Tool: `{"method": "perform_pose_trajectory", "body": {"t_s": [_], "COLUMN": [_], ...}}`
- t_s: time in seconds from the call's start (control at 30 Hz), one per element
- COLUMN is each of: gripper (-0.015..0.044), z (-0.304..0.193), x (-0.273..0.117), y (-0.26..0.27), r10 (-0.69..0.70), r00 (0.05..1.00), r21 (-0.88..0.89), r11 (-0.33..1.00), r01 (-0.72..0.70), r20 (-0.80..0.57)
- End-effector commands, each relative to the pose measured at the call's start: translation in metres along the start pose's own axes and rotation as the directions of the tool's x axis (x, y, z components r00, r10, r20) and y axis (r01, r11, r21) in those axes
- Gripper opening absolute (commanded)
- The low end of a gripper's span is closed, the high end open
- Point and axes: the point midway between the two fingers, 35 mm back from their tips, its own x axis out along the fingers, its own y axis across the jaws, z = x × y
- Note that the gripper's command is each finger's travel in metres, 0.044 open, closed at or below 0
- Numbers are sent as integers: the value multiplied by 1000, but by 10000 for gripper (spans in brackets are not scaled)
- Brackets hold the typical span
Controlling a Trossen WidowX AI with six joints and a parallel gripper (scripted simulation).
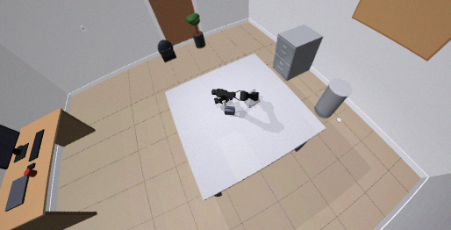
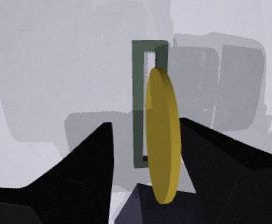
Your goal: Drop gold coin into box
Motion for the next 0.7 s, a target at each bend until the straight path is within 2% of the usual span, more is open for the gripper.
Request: {"method": "perform_pose_trajectory", "body": {"t_s": [0.0,0.2,0.37,0.5,0.67], "gripper": [161,161,29,3,0], "z": [-1,-1,-1,-1,-1], "x": [10,16,16,16,16], "y": [-4,-5,-5,-5,-5], "r10": [-13,-13,-13,-13,-13], "r00": [1000,1000,1000,1000,1000], "r21": [10,9,9,9,9], "r11": [1000,1000,1000,1000,1000], "r01": [13,14,14,14,14], "r20": [-8,-9,-9,-9,-9]}}
